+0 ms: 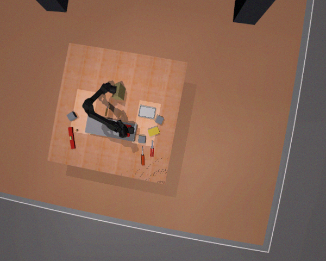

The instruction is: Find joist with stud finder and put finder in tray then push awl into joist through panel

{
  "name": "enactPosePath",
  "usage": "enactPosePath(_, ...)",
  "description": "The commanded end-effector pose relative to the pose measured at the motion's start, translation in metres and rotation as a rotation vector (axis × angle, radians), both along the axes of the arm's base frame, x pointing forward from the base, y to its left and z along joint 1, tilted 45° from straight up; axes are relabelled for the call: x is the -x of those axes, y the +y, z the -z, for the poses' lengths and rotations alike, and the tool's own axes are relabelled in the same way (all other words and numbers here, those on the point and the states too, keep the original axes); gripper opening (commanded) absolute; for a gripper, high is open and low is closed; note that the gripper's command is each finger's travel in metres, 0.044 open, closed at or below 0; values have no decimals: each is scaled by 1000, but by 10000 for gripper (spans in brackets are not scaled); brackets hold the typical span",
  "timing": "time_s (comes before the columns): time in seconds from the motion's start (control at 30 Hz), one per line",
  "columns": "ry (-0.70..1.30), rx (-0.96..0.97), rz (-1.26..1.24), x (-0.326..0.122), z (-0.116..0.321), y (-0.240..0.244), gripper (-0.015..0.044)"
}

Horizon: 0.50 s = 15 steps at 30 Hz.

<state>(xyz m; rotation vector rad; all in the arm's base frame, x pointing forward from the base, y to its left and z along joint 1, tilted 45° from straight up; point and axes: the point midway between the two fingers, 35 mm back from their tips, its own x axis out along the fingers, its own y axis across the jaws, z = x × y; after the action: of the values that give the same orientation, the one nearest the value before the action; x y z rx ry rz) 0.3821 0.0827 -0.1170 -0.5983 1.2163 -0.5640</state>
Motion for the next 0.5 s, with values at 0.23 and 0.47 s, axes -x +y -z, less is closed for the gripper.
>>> enactPosePath(0.23,-1,7,2,2,-19,-21,0)
enactPosePath(0.47,0,8,2,4,-30,-33,0)
